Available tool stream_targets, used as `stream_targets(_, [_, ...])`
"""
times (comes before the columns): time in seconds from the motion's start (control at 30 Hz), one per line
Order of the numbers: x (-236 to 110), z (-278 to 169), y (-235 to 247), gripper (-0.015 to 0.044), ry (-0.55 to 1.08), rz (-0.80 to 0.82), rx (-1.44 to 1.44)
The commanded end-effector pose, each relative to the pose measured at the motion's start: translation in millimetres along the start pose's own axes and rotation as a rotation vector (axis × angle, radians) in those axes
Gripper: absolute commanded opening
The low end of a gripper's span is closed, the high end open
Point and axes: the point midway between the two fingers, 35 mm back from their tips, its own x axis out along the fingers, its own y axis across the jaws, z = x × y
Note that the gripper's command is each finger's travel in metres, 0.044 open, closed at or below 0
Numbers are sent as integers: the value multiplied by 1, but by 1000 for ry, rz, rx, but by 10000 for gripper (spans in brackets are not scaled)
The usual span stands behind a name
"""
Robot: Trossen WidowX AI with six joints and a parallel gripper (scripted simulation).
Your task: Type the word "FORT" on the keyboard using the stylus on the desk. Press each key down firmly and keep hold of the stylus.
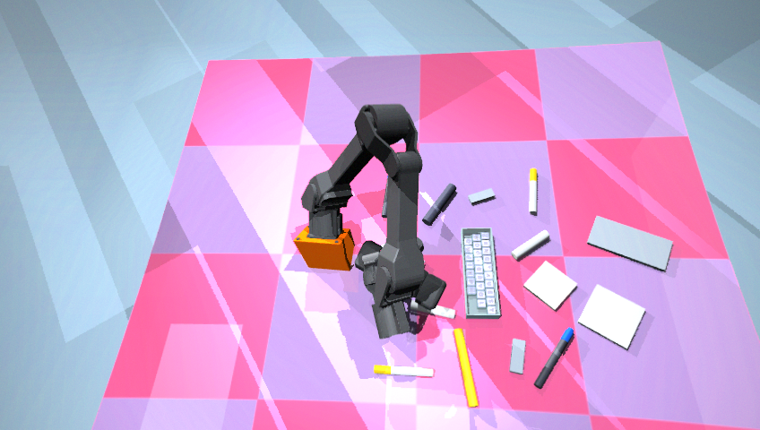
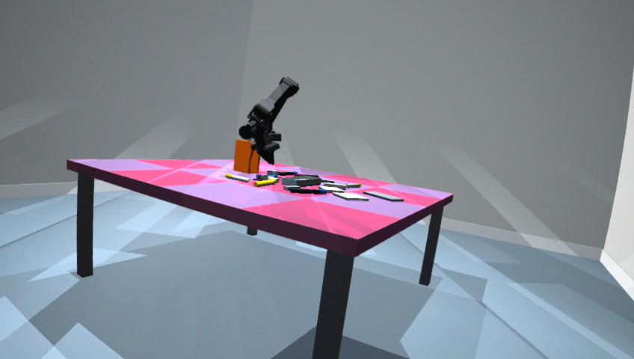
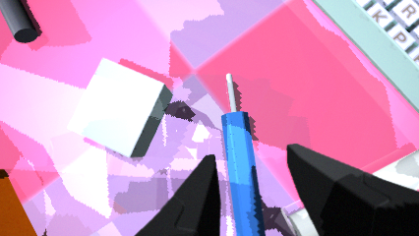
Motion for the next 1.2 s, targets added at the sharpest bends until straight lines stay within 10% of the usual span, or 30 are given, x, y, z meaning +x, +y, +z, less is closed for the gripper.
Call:
stream_targets(0.0, [5, -1, 2, 150, -2, 2, 5])
stream_targets(1.17, [23, -11, 0, 150, -3, 2, 5])
